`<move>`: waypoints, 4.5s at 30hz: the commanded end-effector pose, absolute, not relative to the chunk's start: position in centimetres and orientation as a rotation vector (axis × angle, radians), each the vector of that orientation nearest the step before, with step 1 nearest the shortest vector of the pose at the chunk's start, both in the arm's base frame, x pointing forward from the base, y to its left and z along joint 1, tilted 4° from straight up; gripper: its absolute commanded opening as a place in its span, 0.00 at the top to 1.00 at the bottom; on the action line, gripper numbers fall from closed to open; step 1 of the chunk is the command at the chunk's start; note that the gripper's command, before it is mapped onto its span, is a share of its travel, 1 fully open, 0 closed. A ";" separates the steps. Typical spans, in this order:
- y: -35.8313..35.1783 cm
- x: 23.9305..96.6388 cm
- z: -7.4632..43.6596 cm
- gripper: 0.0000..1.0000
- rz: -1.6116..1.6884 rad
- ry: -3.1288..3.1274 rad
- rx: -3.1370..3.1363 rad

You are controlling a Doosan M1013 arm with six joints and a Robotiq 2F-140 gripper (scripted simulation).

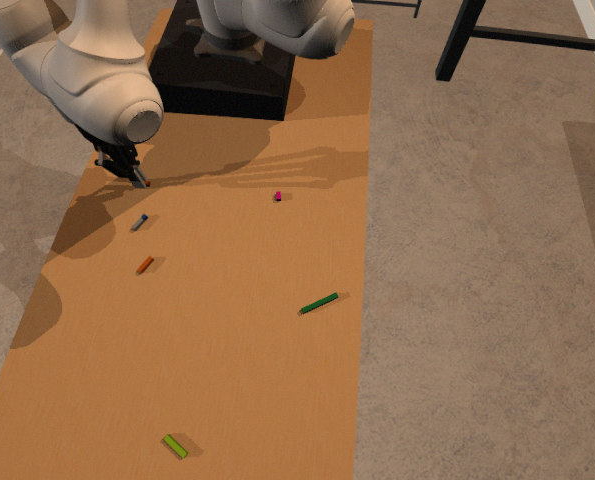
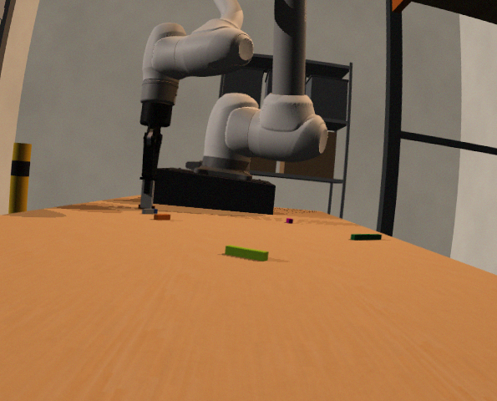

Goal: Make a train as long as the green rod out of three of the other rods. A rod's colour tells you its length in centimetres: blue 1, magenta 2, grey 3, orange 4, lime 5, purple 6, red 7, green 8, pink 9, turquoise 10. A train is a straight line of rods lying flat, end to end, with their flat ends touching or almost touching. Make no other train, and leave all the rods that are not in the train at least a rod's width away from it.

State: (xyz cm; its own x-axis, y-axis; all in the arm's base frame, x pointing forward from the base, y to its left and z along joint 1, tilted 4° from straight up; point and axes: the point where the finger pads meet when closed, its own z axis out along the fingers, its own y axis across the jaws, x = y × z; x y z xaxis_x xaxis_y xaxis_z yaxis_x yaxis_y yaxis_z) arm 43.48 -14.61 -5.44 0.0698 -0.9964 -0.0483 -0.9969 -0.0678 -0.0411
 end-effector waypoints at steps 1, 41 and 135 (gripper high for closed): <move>-14.3 43.2 -5.7 0.88 0.016 2.095 -2.254; -14.9 42.8 4.3 0.88 0.016 2.095 -2.254; -13.5 57.2 1.2 0.88 -0.036 0.687 -3.003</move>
